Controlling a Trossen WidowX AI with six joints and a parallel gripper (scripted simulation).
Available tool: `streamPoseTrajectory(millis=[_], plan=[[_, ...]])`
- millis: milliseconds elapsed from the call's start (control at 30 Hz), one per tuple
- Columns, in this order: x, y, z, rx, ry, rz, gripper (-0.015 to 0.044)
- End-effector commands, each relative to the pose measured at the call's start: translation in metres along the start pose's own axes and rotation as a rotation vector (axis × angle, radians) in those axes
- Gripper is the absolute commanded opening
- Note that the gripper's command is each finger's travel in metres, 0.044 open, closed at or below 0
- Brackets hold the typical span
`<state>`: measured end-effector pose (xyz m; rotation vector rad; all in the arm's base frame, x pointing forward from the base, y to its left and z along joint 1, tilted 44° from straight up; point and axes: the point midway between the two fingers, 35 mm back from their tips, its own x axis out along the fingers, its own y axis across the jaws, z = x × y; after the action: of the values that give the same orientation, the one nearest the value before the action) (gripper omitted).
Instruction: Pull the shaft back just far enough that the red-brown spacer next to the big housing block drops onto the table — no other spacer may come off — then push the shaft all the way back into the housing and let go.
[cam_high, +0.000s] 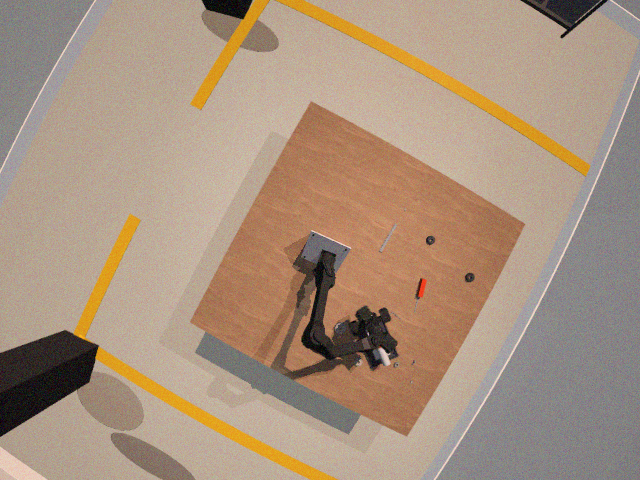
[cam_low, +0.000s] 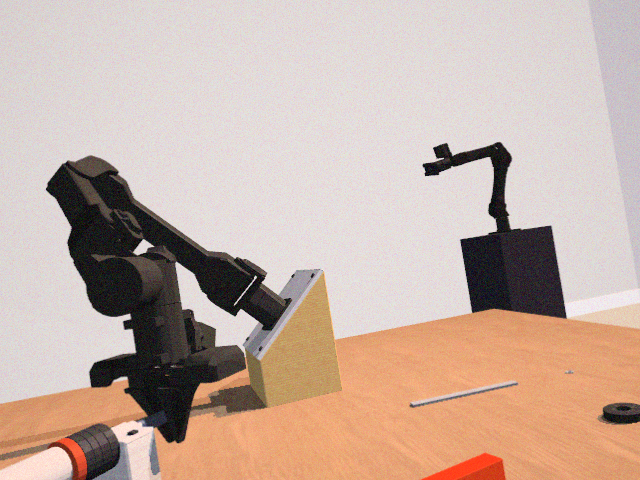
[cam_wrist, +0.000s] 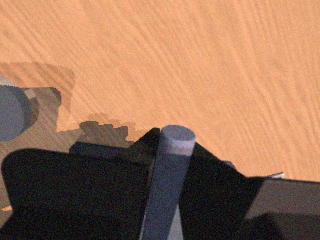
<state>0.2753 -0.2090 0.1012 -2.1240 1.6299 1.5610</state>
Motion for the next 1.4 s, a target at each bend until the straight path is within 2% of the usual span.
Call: streamPoseTrajectory(millis=[0, 1367], plan=[[0.0, -0.0001, 0.0016, 0.001, -0.002, 0.0, 0.0], [0.0, -0.0002, 0.0057, 0.001, -0.003, 0.0, 0.0]])
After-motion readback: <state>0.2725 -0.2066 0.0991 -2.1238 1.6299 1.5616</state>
